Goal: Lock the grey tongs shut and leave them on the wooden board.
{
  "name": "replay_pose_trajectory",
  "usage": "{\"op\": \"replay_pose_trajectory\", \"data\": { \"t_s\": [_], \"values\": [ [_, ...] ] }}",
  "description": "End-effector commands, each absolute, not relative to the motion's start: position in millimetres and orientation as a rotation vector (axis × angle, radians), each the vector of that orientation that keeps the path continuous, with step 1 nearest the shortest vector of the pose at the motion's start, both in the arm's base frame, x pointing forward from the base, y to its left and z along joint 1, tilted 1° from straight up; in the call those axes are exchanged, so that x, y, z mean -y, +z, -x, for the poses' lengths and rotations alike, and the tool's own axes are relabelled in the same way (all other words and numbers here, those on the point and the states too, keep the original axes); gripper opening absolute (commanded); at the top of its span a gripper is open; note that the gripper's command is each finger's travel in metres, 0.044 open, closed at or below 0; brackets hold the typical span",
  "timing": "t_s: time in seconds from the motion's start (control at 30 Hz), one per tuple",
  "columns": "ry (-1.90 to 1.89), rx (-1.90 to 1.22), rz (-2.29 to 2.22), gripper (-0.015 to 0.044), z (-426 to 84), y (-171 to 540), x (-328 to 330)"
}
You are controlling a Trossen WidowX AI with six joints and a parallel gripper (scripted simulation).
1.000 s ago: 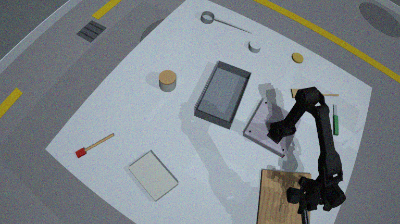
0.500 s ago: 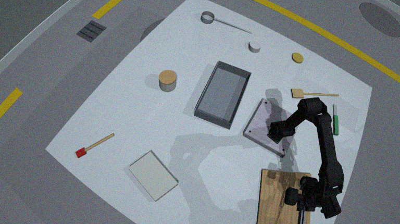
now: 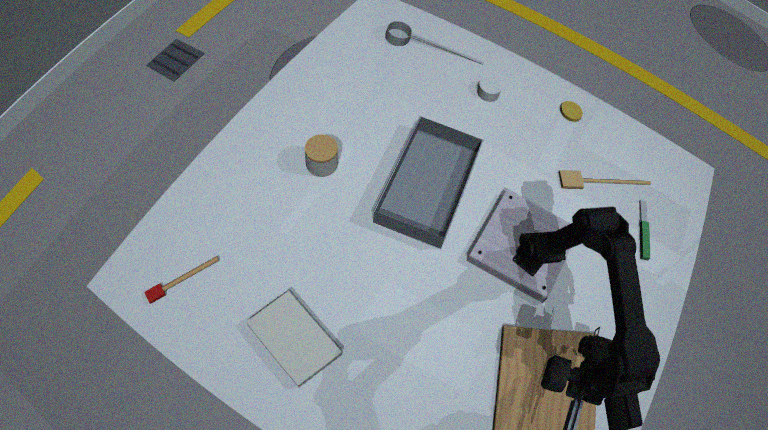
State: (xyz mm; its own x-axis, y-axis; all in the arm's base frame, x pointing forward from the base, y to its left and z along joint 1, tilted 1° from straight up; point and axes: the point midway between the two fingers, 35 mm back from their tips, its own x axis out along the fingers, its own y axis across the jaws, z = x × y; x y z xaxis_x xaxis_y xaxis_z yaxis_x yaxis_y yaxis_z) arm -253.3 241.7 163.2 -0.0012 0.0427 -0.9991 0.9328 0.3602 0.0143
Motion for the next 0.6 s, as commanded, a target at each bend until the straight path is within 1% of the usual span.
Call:
{"op": "replay_pose_trajectory", "data": {
  "t_s": [0.0, 0.57],
  "values": [
    [-0.929, -1.381, -0.961, -0.0150, 255, 167, -243],
    [-0.929, -1.381, -0.962, -0.0150, 257, 150, -245]
  ]
}}
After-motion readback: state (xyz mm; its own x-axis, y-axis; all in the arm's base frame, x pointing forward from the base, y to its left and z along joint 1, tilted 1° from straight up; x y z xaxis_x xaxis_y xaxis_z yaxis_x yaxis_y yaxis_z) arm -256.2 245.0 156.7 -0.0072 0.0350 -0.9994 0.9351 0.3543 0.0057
